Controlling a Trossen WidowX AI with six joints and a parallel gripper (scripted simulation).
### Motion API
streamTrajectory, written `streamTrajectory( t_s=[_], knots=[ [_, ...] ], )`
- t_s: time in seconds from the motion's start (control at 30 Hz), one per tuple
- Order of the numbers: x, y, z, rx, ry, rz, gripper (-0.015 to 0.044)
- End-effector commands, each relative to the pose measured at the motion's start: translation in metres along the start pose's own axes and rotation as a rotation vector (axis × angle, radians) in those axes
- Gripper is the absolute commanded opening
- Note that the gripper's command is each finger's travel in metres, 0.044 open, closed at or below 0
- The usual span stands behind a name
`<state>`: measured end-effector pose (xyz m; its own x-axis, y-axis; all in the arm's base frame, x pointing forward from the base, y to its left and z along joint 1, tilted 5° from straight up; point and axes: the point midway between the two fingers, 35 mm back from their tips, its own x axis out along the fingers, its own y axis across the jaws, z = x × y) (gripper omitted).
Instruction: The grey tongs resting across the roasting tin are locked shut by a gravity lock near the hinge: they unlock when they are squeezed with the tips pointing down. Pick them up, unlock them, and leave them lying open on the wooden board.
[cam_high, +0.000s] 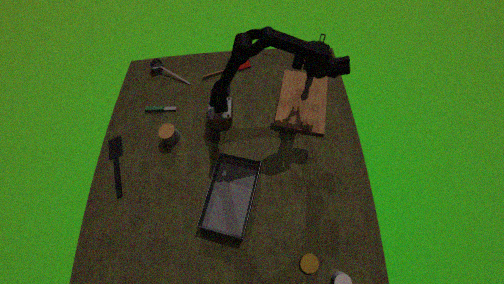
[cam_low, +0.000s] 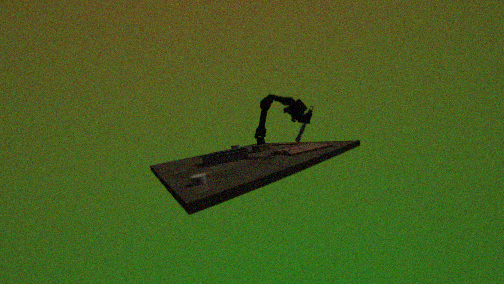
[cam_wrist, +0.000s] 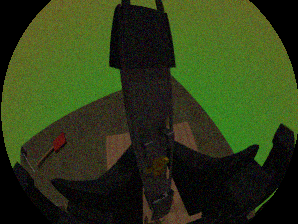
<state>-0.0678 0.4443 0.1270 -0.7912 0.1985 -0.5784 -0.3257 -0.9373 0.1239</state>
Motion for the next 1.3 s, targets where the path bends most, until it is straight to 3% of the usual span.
streamTrajectory(
  t_s=[0.0, 0.23, 1.27],
  knots=[
    [-0.013, 0.004, 0.007, -0.035, -0.122, -0.010, -0.0150],
    [-0.028, 0.010, 0.008, -0.068, -0.264, -0.020, -0.0150],
    [-0.028, 0.010, 0.008, -0.068, -0.264, -0.020, -0.0150]
  ],
)
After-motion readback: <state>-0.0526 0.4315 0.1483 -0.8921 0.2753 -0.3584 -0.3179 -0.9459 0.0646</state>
